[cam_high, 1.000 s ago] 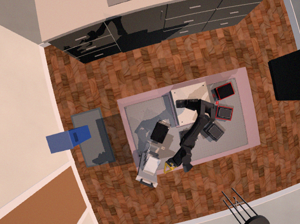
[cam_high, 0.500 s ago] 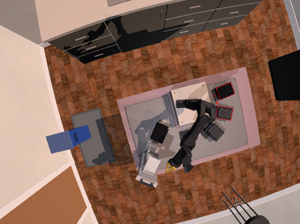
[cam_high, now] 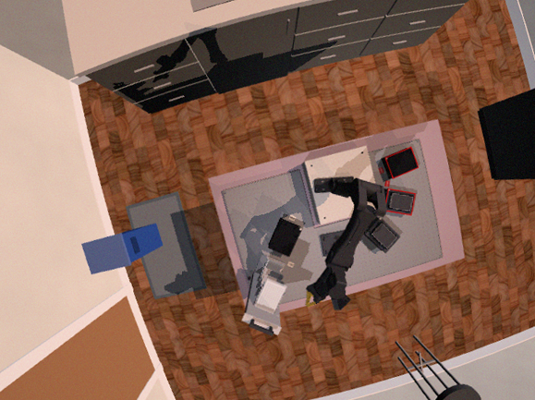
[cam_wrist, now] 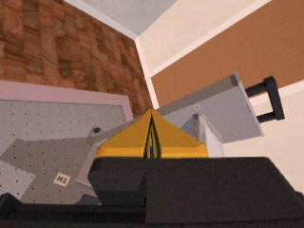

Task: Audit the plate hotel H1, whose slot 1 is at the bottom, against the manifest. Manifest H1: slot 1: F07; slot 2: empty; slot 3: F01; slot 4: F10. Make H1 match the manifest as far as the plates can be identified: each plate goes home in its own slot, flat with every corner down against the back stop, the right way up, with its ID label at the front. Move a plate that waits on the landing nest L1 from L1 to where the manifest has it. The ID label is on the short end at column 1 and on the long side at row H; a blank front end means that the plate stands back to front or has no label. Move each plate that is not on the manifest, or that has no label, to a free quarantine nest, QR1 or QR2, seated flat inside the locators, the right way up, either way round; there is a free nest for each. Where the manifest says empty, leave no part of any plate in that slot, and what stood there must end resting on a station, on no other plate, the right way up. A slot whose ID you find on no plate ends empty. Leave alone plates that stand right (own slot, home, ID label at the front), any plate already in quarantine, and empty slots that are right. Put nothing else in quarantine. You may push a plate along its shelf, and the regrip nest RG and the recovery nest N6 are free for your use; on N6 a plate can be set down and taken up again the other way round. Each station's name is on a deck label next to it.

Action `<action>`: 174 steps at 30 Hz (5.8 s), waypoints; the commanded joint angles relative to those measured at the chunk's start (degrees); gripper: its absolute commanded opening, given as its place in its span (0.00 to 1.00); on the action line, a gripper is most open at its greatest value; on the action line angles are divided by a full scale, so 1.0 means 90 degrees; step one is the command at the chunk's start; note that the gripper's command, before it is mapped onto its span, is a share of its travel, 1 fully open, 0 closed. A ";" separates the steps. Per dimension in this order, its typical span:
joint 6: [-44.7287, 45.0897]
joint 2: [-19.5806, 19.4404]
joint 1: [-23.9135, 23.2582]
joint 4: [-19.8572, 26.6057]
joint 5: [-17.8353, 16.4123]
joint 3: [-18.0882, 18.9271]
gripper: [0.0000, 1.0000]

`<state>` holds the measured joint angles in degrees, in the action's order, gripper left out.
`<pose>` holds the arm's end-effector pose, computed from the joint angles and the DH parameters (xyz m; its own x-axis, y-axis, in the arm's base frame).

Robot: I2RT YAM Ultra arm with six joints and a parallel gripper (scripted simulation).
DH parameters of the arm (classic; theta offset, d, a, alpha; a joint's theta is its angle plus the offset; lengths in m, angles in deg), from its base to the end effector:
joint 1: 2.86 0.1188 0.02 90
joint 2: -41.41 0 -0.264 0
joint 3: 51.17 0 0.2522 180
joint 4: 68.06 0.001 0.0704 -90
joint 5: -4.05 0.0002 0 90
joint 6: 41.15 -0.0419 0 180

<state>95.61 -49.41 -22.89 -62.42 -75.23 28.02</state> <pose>0.3521 -0.1356 0.2986 -0.5578 -0.5585 -0.6139 0.1417 0.6648 -0.7335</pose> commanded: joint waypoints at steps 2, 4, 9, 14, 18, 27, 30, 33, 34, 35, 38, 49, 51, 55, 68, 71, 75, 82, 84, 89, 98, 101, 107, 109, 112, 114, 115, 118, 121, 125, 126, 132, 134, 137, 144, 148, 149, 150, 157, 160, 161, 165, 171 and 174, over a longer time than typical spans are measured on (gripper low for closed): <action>-0.0217 0.0022 0.0144 0.0231 0.0037 -0.0016 0.00; -0.0298 0.0012 0.0171 0.0448 -0.0017 0.0061 0.00; -0.0503 -0.0011 0.0330 0.0779 -0.0038 0.0109 0.00; -0.0718 -0.0069 0.0370 0.1459 -0.0242 0.0406 0.00; -0.0782 -0.0040 0.0511 0.1323 -0.0114 0.0228 0.00; -0.1209 -0.0111 0.0722 0.2320 -0.0311 0.0540 0.00; -0.1323 -0.0118 0.0825 0.2462 -0.0307 0.0539 0.00; -0.1389 -0.0166 0.0838 0.2706 -0.0378 0.0680 0.00; -0.1450 -0.0208 0.0847 0.2938 -0.0444 0.0803 0.00; -0.1508 -0.0248 0.0859 0.3148 -0.0506 0.0912 0.00; -0.1603 -0.0171 0.1003 0.3028 -0.0395 0.0704 0.00; -0.1997 -0.0214 0.1271 0.3751 -0.0478 0.0855 0.00; -0.2110 -0.0312 0.1296 0.4176 -0.0593 0.1087 0.00; -0.2227 -0.0195 0.1450 0.4068 -0.0491 0.0849 0.00; -0.2718 -0.0349 0.1722 0.5225 -0.0700 0.1255 0.00; -0.2854 -0.0322 0.1830 0.5395 -0.0699 0.1234 0.00; -0.3041 -0.0340 0.1952 0.5747 -0.0750 0.1309 0.00; -0.3288 -0.0425 0.2094 0.6313 -0.0842 0.1504 0.00; -0.3329 -0.0372 0.2140 0.6293 -0.0823 0.1430 0.00; -0.3572 -0.0463 0.2279 0.6857 -0.0914 0.1630 0.00; -0.3943 -0.0381 0.2554 0.7377 -0.0960 0.1605 0.00; -0.4000 -0.0461 0.2572 0.7586 -0.0996 0.1732 0.00; -0.4230 -0.0411 0.2738 0.7928 -0.1037 0.1729 0.00; -0.4342 -0.0580 0.2776 0.8337 -0.1106 0.1982 0.00; -0.4474 -0.0507 0.2879 0.8484 -0.1122 0.1925 0.00; -0.4516 -0.0442 0.2922 0.8480 -0.1115 0.1855 0.00; -0.4574 -0.0527 0.2943 0.8680 -0.1145 0.1977 0.00; -0.4630 -0.0613 0.2962 0.8877 -0.1177 0.2097 0.00; -0.4760 -0.0540 0.3064 0.9031 -0.1197 0.2048 0.00; -0.4909 -0.0570 0.3157 0.9325 -0.1233 0.2125 0.00; -0.4961 -0.0619 0.3182 0.9468 -0.1255 0.2196 0.00; -0.5054 -0.0572 0.3255 0.9885 -0.1272 0.2477 0.00; -0.5054 -0.0572 0.3255 0.9885 -0.1272 0.2477 0.00; -0.5081 -0.0541 0.3283 1.0075 -0.1272 0.2636 0.00; -0.4801 -0.0567 0.3003 1.0096 -0.1273 0.2679 0.00; -0.4521 -0.0608 0.2722 1.0100 -0.1274 0.2721 0.00; -0.4451 -0.0621 0.2653 1.0102 -0.1275 0.2734 0.00; -0.4451 -0.0621 0.2653 1.0102 -0.1275 0.2734 0.00; -0.4039 -0.0714 0.2241 1.0113 -0.1276 0.2834 0.00; -0.3838 -0.0773 0.2039 1.0121 -0.1277 0.2898 0.00; -0.3771 -0.0794 0.1973 1.0124 -0.1277 0.2922 0.00; -0.3729 -0.0466 0.1716 0.9704 -0.1245 0.2538 0.00; -0.3679 -0.0152 0.1453 0.9278 -0.1231 0.2164 0.00; -0.3637 0.0073 0.1249 0.8956 -0.1234 0.1891 0.00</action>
<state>62.20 -50.31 -10.43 21.82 -86.36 45.83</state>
